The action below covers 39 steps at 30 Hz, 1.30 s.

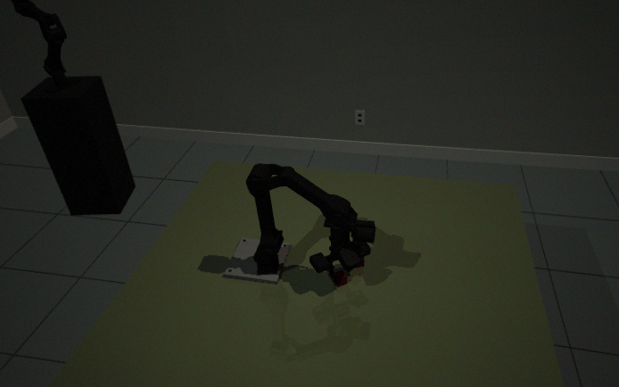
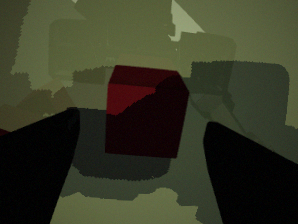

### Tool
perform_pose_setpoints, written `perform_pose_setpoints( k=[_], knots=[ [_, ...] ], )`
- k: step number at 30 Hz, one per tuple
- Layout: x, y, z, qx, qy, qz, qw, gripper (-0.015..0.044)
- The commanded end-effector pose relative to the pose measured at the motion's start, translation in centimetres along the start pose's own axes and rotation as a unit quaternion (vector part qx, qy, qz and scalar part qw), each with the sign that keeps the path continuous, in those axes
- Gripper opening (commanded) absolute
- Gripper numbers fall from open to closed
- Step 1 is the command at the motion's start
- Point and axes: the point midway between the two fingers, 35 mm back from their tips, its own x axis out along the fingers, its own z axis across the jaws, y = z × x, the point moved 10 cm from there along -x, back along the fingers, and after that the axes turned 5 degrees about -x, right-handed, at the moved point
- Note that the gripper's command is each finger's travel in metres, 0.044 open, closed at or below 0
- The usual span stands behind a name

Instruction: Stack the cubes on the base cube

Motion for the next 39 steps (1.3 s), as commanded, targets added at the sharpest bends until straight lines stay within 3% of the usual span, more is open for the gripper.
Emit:
perform_pose_setpoints(
  k=[1, 10, 16, 22, 39],
  knots=[
    [0.7, 0.0, 0.0, -0.002, 0.000, 0.000, 1.000, 0.0265],
    [1.9, 0.0, -0.1, -0.002, 0.001, 0.000, 1.000, 0.0265],
    [1.9, 0.0, -0.1, -0.002, 0.001, 0.000, 1.000, 0.0107],
    [1.4, 0.0, 0.0, -0.002, 0.000, 0.000, 1.000, 0.0105],
    [-3.8, -0.4, 0.4, -0.002, 0.000, 0.000, 1.000, 0.0105]
  ],
)
